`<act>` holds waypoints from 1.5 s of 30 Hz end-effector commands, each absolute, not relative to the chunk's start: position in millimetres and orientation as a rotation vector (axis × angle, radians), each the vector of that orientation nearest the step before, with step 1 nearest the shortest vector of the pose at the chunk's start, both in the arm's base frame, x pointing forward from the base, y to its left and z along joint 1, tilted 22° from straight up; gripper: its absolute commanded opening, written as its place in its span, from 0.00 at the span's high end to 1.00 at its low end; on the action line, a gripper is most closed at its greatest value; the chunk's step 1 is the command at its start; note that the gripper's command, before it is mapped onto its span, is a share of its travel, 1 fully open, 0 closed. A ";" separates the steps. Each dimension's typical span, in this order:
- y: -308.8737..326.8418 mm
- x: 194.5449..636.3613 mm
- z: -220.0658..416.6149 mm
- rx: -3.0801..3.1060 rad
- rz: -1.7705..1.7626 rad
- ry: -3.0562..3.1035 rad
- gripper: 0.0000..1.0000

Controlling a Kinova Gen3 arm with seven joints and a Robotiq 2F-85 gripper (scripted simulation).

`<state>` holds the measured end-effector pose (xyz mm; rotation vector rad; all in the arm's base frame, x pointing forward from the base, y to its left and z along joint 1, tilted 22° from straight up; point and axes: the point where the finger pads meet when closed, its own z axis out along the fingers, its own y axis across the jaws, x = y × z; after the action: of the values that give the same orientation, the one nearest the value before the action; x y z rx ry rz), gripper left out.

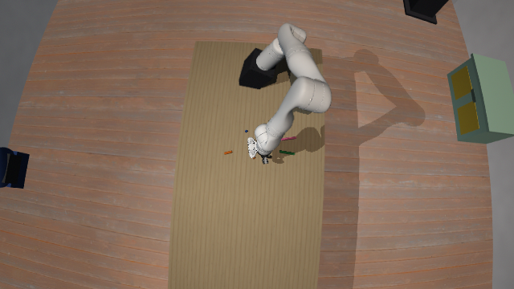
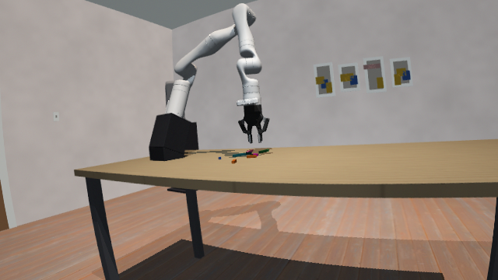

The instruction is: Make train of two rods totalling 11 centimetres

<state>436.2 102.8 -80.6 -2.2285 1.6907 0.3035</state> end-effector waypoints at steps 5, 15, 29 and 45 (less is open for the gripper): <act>103.3 439.5 -91.0 -2.225 0.292 1.694 0.65; 108.3 439.9 -103.7 -2.225 0.293 1.694 0.65; 112.5 440.3 -114.1 -2.225 0.293 1.694 0.65; 113.0 440.3 -115.4 -2.225 0.293 1.694 0.65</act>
<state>436.6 115.6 -115.0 -2.2225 1.6978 0.3084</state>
